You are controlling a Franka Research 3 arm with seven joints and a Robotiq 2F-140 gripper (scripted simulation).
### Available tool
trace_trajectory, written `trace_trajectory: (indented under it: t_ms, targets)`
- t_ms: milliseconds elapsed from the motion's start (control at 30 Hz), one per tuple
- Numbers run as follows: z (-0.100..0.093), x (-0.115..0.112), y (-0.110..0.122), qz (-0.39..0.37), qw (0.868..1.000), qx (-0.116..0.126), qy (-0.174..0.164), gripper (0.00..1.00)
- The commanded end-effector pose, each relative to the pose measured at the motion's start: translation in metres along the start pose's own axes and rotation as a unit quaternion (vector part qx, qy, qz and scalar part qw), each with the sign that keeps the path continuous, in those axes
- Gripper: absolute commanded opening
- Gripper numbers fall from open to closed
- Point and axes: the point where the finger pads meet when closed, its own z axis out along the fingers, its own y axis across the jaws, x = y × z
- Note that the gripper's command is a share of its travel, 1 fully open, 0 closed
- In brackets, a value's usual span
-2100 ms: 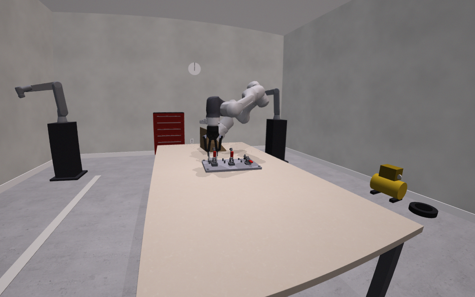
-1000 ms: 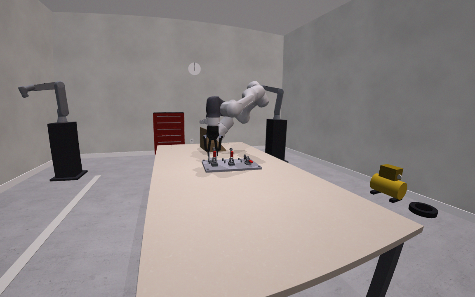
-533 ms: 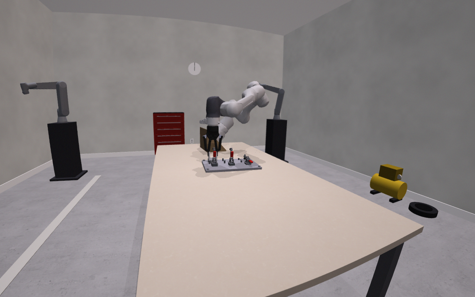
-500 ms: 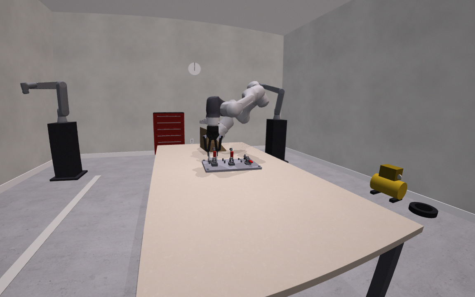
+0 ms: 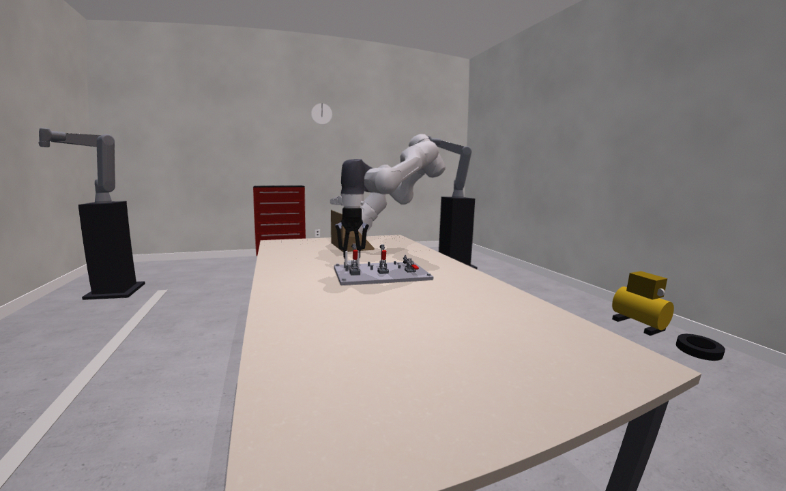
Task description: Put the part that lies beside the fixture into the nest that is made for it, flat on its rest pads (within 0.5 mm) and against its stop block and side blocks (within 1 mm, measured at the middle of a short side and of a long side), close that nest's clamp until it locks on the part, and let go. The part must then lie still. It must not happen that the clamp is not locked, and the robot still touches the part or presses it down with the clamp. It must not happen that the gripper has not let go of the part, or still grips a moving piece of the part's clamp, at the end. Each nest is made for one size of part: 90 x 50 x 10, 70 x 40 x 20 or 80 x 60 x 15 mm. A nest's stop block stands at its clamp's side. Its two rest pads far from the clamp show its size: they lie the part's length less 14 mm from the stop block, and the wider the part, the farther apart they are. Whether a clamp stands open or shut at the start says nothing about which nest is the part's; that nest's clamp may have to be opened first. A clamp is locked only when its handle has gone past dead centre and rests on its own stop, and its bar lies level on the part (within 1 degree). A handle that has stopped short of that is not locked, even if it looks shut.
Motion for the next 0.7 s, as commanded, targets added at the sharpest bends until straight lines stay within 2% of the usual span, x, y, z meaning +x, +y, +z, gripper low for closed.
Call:
trace_trajectory:
  t_ms: [0, 233, 267, 667]
  targets:
    - [-0.0027, -0.0005, -0.0004, 0.002, 1.0, 0.0, -0.002, 0.0]
    - [-0.0027, -0.0005, -0.0004, 0.002, 1.0, 0.0, -0.002, 0.0]
    - [-0.0027, -0.0005, -0.0004, 0.002, 1.0, 0.0, -0.002, 0.58]
    - [-0.0027, -0.0005, -0.0004, 0.002, 1.0, 0.0, -0.002, 0.58]
